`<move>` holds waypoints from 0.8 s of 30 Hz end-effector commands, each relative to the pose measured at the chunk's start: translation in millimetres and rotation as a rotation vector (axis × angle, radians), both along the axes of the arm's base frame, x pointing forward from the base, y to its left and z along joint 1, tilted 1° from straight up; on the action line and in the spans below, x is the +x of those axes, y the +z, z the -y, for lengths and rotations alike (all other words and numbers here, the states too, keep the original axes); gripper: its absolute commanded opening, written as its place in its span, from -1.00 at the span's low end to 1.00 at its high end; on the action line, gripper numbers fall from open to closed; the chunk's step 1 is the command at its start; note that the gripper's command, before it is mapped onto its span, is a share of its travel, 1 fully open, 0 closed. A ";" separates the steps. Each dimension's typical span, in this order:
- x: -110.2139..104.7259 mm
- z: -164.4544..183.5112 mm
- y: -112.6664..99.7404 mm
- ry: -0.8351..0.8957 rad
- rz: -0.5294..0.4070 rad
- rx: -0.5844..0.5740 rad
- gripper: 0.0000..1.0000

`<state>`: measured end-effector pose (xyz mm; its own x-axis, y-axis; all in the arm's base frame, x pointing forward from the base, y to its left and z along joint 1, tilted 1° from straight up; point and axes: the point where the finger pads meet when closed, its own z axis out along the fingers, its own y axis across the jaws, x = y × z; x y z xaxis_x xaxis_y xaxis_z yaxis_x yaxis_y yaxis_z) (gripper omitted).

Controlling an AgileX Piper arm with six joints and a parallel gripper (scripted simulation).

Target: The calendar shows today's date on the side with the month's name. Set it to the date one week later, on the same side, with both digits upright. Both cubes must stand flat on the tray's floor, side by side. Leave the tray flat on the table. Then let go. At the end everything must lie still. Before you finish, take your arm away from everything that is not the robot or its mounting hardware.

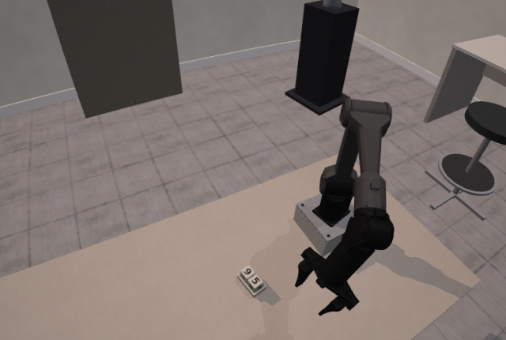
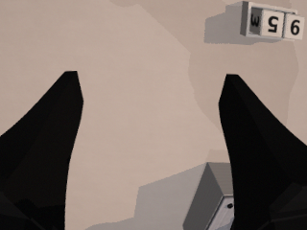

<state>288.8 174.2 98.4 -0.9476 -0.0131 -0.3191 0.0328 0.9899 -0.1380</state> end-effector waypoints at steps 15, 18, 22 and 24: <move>21.8 160.2 -16.2 -1.279 -0.125 0.275 1.00; 19.1 181.9 -17.1 -1.473 -0.138 0.319 1.00; 17.3 192.4 -17.3 -1.569 -0.143 0.342 1.00; 17.2 192.6 -17.3 -1.569 -0.143 0.342 1.00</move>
